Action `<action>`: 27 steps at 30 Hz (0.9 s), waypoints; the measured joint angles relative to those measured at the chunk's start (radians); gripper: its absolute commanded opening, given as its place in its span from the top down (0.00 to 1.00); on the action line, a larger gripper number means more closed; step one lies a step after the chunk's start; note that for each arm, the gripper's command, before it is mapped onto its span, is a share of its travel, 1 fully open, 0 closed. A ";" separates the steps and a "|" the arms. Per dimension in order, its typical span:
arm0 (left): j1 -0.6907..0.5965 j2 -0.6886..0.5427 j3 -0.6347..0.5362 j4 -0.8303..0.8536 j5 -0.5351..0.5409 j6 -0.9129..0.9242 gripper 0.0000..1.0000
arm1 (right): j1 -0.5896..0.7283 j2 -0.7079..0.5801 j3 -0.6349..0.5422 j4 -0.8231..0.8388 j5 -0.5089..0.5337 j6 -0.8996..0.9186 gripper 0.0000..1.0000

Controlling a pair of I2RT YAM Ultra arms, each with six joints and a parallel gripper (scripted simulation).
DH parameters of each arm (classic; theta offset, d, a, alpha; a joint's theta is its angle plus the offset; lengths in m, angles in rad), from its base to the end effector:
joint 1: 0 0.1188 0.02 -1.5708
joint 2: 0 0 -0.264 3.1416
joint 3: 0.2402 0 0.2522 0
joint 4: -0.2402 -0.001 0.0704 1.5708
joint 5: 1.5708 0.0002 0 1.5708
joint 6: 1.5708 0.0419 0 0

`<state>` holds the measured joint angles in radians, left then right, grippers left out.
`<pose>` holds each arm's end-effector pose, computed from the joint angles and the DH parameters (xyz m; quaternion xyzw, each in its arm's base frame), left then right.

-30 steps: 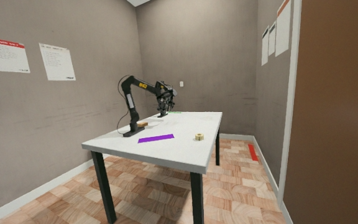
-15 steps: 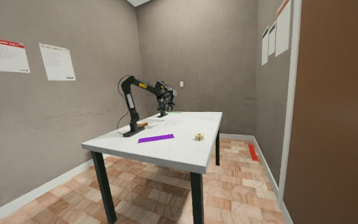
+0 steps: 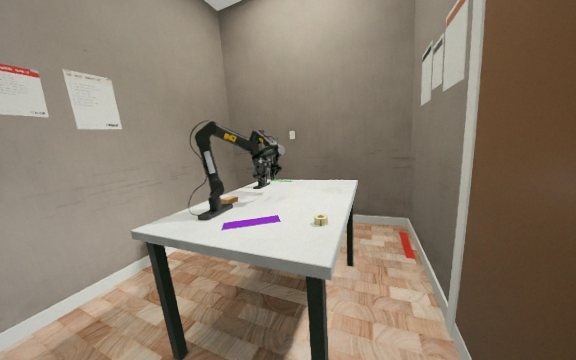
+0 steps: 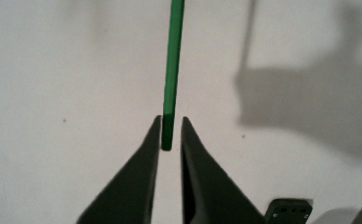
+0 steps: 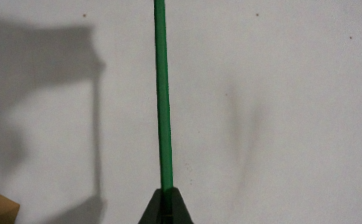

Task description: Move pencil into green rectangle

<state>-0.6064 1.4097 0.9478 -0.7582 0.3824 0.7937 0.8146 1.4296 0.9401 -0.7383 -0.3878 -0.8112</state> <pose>0.2062 -0.1608 0.2212 0.6482 0.7180 -0.1703 0.1880 0.1687 0.2034 0.2151 -0.7248 0.6407 0.1901 0.1671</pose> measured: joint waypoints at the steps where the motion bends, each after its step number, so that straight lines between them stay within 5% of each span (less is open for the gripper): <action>1: 0.000 0.000 0.000 0.000 0.000 0.000 0.88 | 0.000 0.000 0.000 0.000 0.000 0.000 1.00; 18: 0.000 0.000 0.000 0.003 -0.003 -0.001 1.00 | 0.000 0.000 0.000 0.000 0.000 0.000 1.00; 21: 0.000 0.000 0.000 0.003 -0.003 -0.001 1.00 | 0.000 0.000 0.000 0.000 0.000 0.000 0.66; 27: 0.000 0.000 0.000 0.003 -0.003 -0.001 1.00 | 0.000 0.000 0.002 -0.017 0.000 -0.006 0.66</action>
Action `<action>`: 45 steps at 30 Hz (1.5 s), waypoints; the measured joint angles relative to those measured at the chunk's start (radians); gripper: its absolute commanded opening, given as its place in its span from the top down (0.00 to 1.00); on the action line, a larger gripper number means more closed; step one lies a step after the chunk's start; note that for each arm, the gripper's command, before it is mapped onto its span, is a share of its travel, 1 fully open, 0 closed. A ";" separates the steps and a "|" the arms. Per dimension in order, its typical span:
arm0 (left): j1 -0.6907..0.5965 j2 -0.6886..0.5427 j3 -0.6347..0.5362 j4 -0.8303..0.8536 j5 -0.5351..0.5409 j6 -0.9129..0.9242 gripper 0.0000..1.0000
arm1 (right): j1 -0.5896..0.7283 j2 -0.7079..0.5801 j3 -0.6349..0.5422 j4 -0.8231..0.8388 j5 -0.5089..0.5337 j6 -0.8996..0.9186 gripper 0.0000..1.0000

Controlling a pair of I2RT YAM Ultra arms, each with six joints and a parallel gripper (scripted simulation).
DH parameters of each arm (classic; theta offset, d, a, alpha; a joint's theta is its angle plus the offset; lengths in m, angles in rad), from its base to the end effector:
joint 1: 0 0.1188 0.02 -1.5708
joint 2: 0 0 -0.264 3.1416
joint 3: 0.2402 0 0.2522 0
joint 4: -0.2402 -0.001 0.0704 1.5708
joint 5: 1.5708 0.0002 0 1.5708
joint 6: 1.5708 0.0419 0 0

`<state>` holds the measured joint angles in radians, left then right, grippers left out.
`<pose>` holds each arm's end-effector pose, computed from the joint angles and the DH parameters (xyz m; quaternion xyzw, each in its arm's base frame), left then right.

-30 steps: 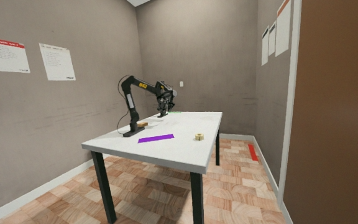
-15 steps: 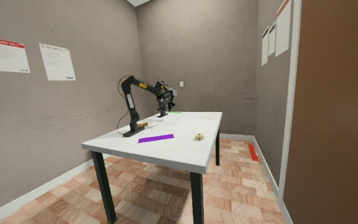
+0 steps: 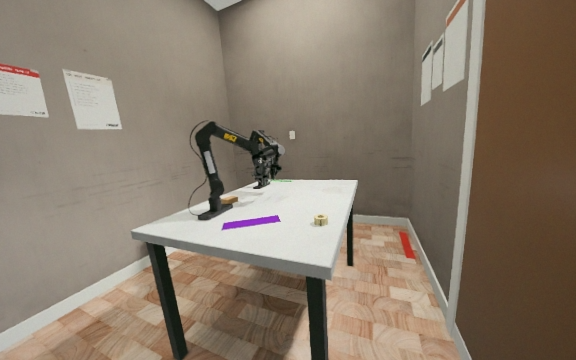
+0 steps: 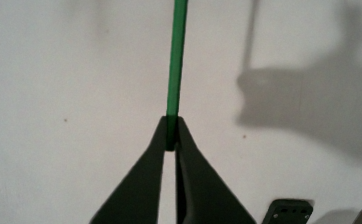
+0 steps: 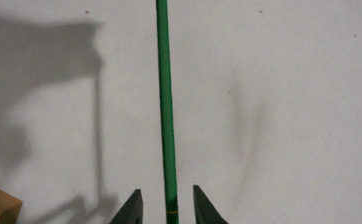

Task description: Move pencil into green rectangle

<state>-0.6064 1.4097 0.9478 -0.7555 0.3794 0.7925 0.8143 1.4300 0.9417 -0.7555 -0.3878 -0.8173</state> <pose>0.2065 -0.1609 0.2213 0.6478 0.7184 -0.1688 0.1891 0.1678 0.2023 0.2148 -0.7266 0.6406 0.1899 0.1600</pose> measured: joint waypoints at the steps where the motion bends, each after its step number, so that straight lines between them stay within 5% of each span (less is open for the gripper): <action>1: 0.000 0.000 0.000 0.000 0.000 0.000 1.00 | -0.002 0.000 0.005 -0.010 0.000 -0.003 0.66; 12: 0.000 0.000 0.000 0.000 0.000 0.000 1.00 | -0.076 -0.100 0.130 -0.189 0.006 -0.035 0.66; 21: 0.037 0.011 -0.010 0.002 0.008 0.037 1.00 | 0.077 -0.311 0.065 -0.245 0.147 0.178 0.66; 31: 0.484 0.032 -0.023 -0.029 0.019 0.242 1.00 | 0.279 -0.813 -0.042 -0.293 0.326 0.518 0.66; 45: 1.099 0.077 -0.037 -0.105 0.040 0.552 1.00 | 0.285 -1.128 -0.124 -0.330 0.462 0.776 0.66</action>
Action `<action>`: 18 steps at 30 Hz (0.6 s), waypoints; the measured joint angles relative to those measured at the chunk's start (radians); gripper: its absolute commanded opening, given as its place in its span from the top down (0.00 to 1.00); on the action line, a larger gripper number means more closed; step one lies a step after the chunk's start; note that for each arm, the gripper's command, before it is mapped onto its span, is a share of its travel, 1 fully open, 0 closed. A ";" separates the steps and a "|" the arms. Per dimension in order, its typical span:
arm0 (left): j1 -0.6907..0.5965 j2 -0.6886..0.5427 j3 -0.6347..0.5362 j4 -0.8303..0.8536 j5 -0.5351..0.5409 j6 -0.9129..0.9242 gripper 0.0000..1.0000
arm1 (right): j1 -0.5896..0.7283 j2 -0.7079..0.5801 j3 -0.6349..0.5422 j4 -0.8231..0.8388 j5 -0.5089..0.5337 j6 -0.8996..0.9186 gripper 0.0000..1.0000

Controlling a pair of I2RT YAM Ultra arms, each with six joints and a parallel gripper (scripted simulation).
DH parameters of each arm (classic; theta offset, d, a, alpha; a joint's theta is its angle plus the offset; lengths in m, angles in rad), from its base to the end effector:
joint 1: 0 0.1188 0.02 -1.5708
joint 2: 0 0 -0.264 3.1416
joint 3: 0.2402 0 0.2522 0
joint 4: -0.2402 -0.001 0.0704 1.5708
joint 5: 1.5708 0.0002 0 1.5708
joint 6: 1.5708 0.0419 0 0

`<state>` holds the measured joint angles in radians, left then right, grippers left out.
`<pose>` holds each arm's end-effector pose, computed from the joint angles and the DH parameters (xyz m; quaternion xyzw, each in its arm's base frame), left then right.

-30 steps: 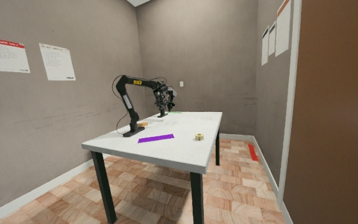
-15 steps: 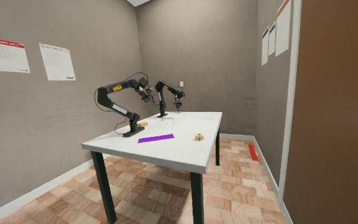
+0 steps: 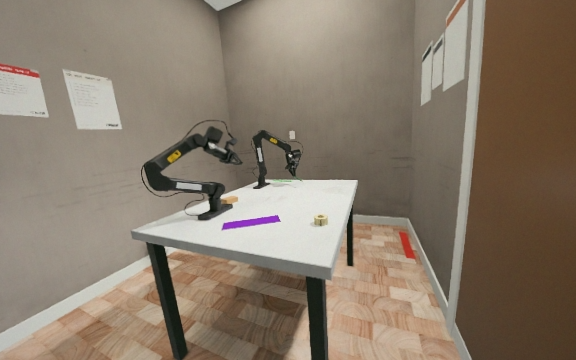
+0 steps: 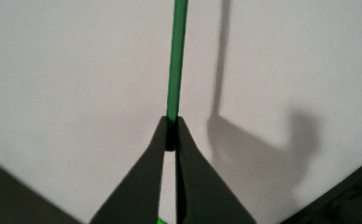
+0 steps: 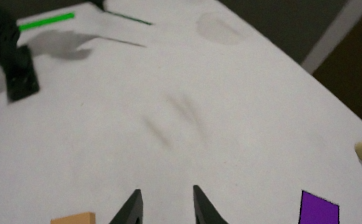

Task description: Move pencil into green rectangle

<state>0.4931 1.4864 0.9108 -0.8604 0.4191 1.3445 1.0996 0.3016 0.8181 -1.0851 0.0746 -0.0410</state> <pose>0.2281 0.1043 0.1911 0.4158 0.8830 -0.0736 0.2049 0.0226 0.0398 0.3098 -0.4581 0.7474 0.2142 0.4309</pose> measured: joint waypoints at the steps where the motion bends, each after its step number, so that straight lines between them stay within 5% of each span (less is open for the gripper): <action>1: 0.050 0.004 -0.002 -0.006 0.002 0.024 1.00 | -0.012 -0.015 -0.003 -0.001 0.005 0.011 0.66; 18: 0.802 0.055 -0.014 -0.093 0.029 0.356 1.00 | -0.111 -0.013 0.002 0.050 0.039 0.092 0.66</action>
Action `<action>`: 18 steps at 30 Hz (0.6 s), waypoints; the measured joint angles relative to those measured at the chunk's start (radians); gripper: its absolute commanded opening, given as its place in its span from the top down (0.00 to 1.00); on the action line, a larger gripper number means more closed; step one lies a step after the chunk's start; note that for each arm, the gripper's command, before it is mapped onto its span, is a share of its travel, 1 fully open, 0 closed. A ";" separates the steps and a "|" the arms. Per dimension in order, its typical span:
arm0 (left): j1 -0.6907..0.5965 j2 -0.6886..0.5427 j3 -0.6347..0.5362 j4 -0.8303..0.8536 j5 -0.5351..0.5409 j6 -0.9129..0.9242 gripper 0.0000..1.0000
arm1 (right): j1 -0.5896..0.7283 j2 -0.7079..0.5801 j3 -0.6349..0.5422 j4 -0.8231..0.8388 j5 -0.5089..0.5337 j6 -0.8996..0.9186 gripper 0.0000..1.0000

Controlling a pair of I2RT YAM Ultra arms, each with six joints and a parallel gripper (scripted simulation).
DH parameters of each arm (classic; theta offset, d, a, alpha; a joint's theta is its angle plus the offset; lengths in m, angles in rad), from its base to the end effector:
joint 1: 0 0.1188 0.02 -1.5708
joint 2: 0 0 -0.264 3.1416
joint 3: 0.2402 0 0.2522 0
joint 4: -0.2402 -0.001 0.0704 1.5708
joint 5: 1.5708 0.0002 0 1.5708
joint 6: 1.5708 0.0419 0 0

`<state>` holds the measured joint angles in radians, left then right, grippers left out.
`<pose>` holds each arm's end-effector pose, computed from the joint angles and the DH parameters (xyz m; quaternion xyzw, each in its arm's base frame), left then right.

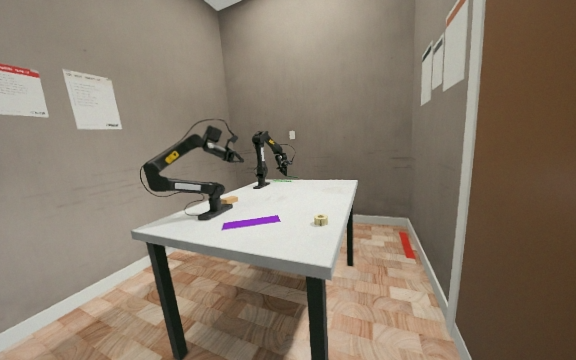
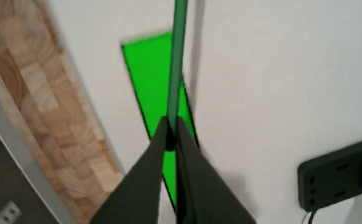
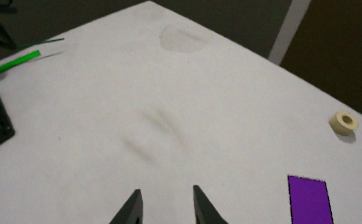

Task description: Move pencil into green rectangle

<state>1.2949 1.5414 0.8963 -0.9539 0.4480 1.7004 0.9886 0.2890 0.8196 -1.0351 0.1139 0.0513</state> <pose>0.0821 0.2270 0.1752 0.1933 0.9556 -0.0299 0.2205 0.0283 0.0362 0.3154 -0.3625 0.7802 0.2096 0.4647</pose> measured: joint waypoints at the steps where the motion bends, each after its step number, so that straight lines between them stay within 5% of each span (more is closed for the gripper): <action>1: 0.050 0.003 -0.001 -0.005 0.002 0.021 1.00 | 0.014 0.032 0.013 0.019 0.000 0.002 0.66; 11: 0.383 0.031 -0.003 -0.054 0.012 0.173 1.00 | 0.321 0.391 0.157 0.296 0.013 0.018 0.66; 18: 0.481 0.042 -0.003 -0.076 0.013 0.227 1.00 | 0.423 0.677 0.271 0.540 -0.028 -0.011 0.66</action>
<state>1.7760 1.5833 0.8936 -1.0294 0.4606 1.9270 1.4120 0.9657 1.0904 -0.4953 0.0860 0.0406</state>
